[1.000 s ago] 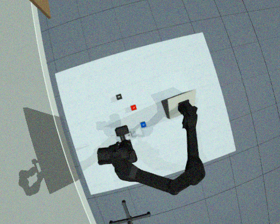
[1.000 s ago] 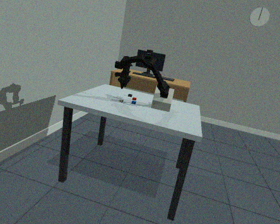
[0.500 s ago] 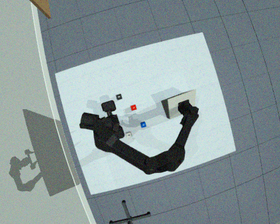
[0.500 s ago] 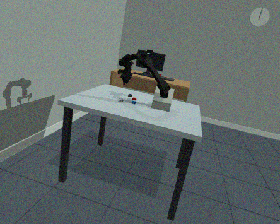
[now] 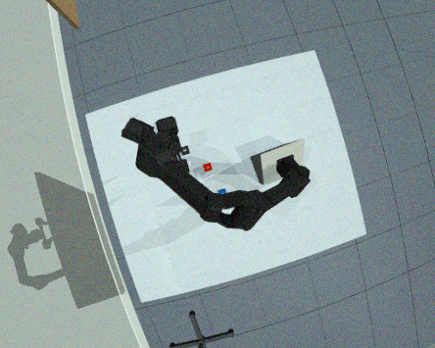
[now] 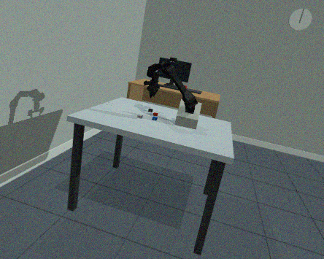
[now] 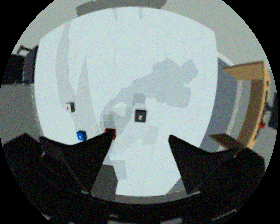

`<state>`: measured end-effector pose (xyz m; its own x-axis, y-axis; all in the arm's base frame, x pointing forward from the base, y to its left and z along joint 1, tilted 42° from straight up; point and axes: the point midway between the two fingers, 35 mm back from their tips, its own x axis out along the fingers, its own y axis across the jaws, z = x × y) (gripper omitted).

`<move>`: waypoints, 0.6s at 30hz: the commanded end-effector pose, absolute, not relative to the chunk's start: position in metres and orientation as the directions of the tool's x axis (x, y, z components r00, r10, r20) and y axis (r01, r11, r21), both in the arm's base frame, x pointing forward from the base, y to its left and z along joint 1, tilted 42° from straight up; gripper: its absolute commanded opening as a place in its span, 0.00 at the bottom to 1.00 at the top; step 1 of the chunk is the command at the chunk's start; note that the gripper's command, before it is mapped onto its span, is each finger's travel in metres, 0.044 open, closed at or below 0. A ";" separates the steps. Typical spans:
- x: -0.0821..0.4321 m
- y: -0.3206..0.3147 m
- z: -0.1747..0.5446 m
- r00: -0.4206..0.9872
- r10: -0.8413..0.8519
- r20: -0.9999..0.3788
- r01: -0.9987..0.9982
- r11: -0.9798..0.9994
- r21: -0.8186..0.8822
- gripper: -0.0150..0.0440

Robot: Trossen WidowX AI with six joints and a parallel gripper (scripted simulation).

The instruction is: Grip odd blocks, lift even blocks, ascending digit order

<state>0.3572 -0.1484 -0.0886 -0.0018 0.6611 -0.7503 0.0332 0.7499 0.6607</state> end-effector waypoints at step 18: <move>0.368 -0.130 -0.068 -0.002 0.654 -0.757 0.026 0.757 0.653 0.93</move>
